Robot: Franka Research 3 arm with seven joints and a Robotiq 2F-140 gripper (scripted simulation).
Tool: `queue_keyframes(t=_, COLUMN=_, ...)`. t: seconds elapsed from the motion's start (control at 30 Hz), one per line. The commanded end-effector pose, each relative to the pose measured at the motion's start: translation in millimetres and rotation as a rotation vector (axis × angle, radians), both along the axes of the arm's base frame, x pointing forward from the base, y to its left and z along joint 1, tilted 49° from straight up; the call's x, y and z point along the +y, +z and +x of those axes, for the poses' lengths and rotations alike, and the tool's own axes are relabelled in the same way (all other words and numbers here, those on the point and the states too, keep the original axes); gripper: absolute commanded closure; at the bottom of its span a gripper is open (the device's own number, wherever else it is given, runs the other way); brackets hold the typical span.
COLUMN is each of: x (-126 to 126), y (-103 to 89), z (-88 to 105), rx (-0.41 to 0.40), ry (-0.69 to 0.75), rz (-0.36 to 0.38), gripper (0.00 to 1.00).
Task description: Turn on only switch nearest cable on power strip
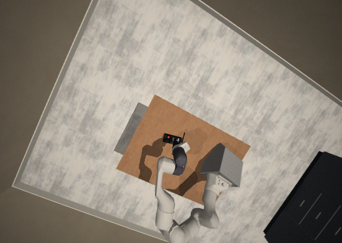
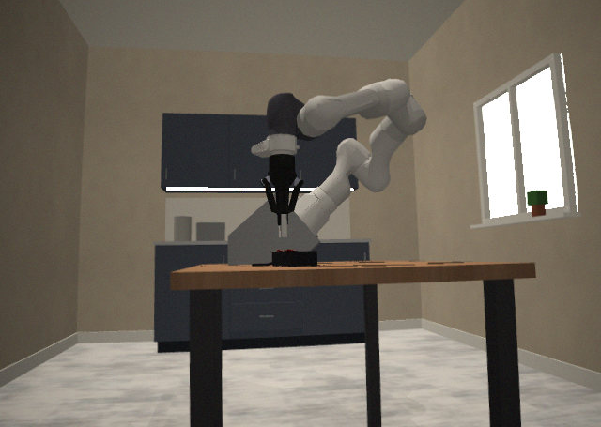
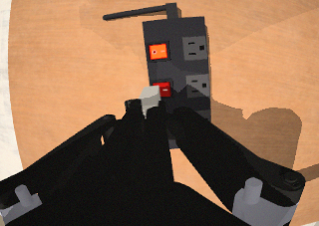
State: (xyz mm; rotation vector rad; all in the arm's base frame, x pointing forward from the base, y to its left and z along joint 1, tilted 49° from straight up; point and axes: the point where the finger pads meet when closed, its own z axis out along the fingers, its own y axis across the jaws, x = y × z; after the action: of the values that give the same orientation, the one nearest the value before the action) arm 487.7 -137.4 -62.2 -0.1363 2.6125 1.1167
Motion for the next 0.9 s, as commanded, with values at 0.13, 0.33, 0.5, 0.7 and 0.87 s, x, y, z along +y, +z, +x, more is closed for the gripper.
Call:
queue_keyframes(t=0.13, x=-8, y=15.0, z=24.2, rx=0.003, ry=-0.001, rz=0.002, gripper=1.0)
queue_keyframes(t=0.33, x=-12, y=24.7, z=40.1, rx=0.004, ry=-0.001, rz=0.002, gripper=1.0)
queue_keyframes(t=0.5, x=-12, y=24.7, z=40.1, rx=0.004, ry=-0.001, rz=0.002, gripper=1.0)
queue_keyframes(t=0.7, x=-12, y=24.7, z=40.1, rx=0.004, ry=-0.001, rz=0.002, gripper=1.0)
queue_keyframes(t=0.87, x=-12, y=24.7, z=40.1, rx=0.004, ry=-0.001, rz=0.002, gripper=1.0)
